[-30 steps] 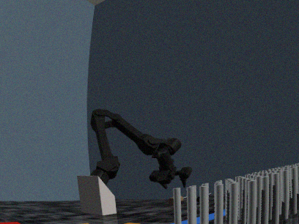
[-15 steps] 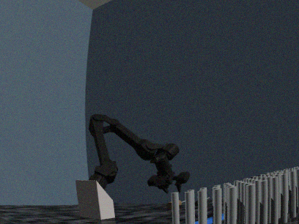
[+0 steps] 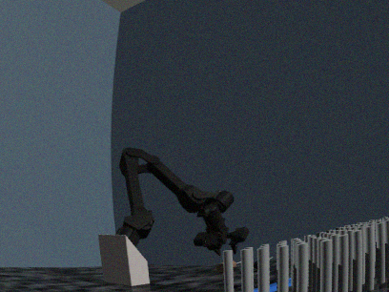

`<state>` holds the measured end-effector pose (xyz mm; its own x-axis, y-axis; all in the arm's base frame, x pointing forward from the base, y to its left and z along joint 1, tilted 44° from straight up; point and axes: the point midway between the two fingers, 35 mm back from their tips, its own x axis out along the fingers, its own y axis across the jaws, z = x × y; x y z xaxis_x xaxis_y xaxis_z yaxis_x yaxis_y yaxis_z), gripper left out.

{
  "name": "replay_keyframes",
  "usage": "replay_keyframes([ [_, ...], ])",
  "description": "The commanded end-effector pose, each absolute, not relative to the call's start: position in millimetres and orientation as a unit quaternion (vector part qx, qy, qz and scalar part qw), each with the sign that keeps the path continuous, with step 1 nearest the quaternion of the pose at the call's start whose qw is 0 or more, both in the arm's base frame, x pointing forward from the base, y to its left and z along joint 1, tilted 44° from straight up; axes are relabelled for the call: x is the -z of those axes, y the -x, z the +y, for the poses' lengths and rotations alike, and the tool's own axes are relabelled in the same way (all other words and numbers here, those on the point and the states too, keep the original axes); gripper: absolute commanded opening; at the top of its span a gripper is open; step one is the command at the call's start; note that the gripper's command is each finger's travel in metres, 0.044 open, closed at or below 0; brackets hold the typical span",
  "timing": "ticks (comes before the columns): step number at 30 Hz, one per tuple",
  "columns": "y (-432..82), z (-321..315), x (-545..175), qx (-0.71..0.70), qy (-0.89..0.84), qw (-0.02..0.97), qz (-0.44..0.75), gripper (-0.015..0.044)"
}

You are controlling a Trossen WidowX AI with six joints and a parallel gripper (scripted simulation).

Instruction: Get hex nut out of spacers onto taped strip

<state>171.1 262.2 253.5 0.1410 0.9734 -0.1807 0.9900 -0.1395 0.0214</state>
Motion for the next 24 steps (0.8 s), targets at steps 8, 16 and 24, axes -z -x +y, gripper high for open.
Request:
replay_keyframes([
  [8, -174.1, 274.8, -236.2, 0.070, -0.752, 0.066, 0.652, 0.0280],
  [16, -175.0, 283.9, -227.4, 0.070, -0.752, 0.066, 0.652, 0.0280],
  [24, -175.0, 292.7, -218.3, 0.070, -0.752, 0.065, 0.652, 0.0280],
])
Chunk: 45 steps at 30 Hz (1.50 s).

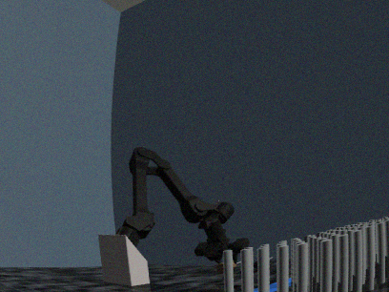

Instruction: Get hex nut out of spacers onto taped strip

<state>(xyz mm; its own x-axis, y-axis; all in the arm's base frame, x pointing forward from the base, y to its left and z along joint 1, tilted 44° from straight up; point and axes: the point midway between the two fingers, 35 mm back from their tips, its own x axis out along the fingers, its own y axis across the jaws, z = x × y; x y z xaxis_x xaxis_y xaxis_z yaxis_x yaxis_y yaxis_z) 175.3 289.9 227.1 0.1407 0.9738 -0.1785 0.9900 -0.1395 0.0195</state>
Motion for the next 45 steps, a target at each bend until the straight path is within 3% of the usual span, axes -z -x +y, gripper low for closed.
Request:
replay_keyframes([
  [1, -175.0, 293.8, -217.2, 0.070, -0.752, 0.065, 0.652, 0.0280],
  [8, -174.5, 299.5, -210.9, 0.070, -0.752, 0.064, 0.652, 0.0280],
  [12, -174.5, 299.5, -210.9, 0.070, -0.752, 0.064, 0.652, 0.0175],
  [19, -174.5, 299.5, -210.9, 0.070, -0.752, 0.064, 0.652, 0.0128],
  [24, -181.4, 288.4, -223.6, 0.072, -0.752, 0.070, 0.652, 0.0000],
  [45, -175.9, 205.9, -307.3, 0.074, -0.750, 0.076, 0.653, 0.0000],
])
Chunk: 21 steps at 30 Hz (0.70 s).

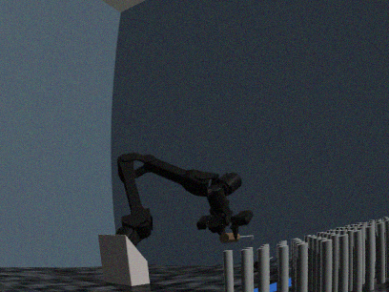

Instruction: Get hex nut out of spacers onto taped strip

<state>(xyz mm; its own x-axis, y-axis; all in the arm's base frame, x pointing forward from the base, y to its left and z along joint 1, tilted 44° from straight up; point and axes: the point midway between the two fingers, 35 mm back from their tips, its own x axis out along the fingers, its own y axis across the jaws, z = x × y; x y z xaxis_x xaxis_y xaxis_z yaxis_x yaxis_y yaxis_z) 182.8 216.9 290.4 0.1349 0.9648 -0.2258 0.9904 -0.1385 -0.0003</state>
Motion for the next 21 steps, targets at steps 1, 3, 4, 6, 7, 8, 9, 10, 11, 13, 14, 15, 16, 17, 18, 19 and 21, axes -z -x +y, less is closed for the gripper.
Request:
replay_keyframes([
  [1, -173.5, 202.0, -311.3, 0.073, -0.750, 0.075, 0.653, 0.0000],
  [3, -168.1, 194.5, -319.2, 0.072, -0.750, 0.073, 0.653, 0.0000],
  [4, -165.2, 190.9, -323.2, 0.071, -0.751, 0.072, 0.653, 0.0000],
  [6, -159.3, 184.6, -330.2, 0.069, -0.751, 0.070, 0.653, 0.0000],
  [7, -157.6, 182.9, -332.1, 0.069, -0.751, 0.069, 0.653, 0.0000],
  [8, -157.1, 182.4, -332.7, 0.068, -0.751, 0.069, 0.653, 0.0000],
  [9, -157.1, 182.4, -332.7, 0.068, -0.751, 0.069, 0.653, 0.0000],
  [10, -157.1, 182.4, -332.7, 0.068, -0.751, 0.069, 0.653, 0.0000],
  [11, -157.2, 182.4, -332.6, 0.067, -0.751, 0.070, 0.653, 0.0000],
  [13, -158.3, 182.3, -331.4, 0.059, -0.752, 0.084, 0.651, 0.0000],
  [14, -159.2, 182.2, -330.4, 0.051, -0.752, 0.095, 0.650, 0.0000],
  [15, -159.9, 182.1, -329.6, 0.045, -0.752, 0.104, 0.650, 0.0000],
  [16, -161.0, 181.8, -328.9, 0.040, -0.752, 0.112, 0.648, 0.0000],
  [17, -162.5, 181.1, -328.0, 0.033, -0.752, 0.123, 0.646, 0.0000],
  [18, -164.2, 180.4, -327.0, 0.024, -0.752, 0.136, 0.644, 0.0000],
  [19, -166.0, 179.7, -326.0, 0.016, -0.752, 0.149, 0.641, 0.0000],
  [21, -171.3, 176.2, -326.2, 0.008, -0.758, 0.167, 0.631, 0.0000],
])
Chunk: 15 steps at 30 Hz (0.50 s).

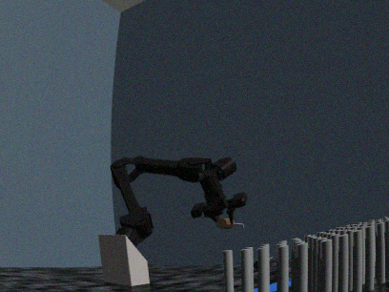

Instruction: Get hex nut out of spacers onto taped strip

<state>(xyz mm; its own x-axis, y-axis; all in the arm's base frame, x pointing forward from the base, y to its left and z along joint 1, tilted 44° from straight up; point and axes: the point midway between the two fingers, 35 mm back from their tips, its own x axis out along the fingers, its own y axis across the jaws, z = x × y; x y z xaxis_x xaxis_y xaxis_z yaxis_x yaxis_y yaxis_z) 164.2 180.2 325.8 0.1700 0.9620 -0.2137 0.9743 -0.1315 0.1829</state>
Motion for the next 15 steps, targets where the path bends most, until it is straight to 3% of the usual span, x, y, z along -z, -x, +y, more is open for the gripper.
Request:
replay_keyframes([
  [1, -175.6, 172.6, -327.8, 0.009, -0.765, 0.172, 0.620, 0.0000],
  [15, -202.0, 154.6, -321.8, -0.064, -0.756, 0.324, 0.566, 0.0000],
])
